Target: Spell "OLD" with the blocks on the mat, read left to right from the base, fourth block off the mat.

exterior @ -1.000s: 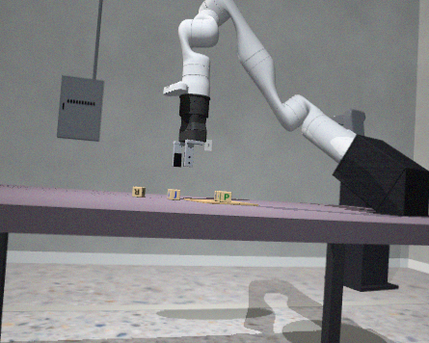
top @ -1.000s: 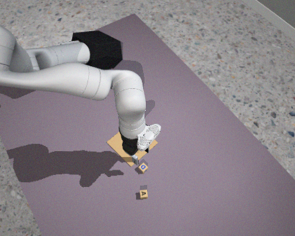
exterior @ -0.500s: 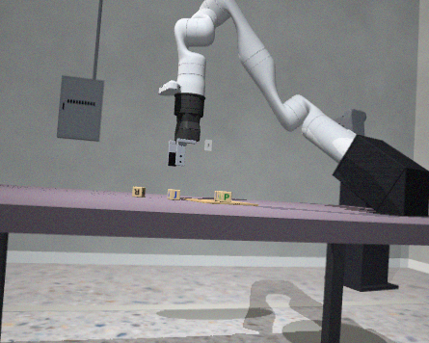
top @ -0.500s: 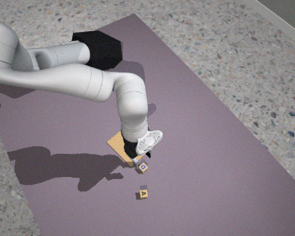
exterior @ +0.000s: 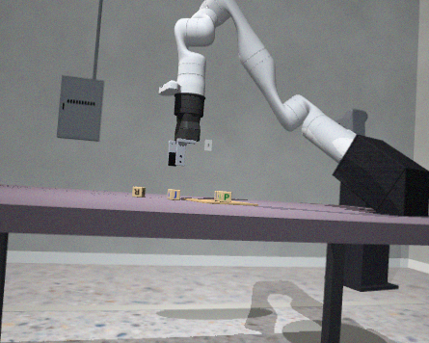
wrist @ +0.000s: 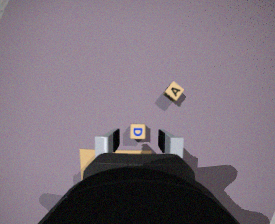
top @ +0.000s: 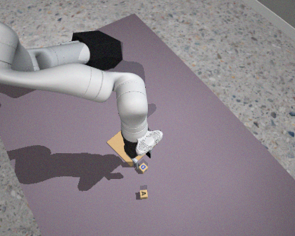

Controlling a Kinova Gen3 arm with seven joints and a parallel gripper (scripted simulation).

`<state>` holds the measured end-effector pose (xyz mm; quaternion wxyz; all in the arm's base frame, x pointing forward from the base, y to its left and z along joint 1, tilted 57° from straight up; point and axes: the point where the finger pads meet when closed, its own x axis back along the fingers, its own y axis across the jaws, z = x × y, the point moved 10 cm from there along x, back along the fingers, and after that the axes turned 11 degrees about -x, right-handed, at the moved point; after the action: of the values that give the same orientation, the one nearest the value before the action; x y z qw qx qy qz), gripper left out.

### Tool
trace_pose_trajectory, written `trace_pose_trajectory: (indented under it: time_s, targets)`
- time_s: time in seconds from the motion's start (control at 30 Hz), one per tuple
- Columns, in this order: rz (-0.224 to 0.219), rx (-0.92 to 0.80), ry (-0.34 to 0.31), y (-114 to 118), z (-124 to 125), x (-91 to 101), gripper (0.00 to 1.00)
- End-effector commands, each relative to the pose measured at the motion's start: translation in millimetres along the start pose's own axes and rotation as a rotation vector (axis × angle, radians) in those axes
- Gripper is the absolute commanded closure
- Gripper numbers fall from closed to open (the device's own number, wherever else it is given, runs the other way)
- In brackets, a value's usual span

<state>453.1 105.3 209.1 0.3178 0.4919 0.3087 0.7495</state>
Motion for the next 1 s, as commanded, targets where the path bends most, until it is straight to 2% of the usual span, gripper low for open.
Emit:
trace_pose_trajectory:
  time_s: [0.0,0.97]
  targets:
    - [0.001,0.0,0.001,-0.4,0.2,0.8,0.0]
    - [0.001,0.0,-0.001,-0.5,0.3,-1.9,0.0]
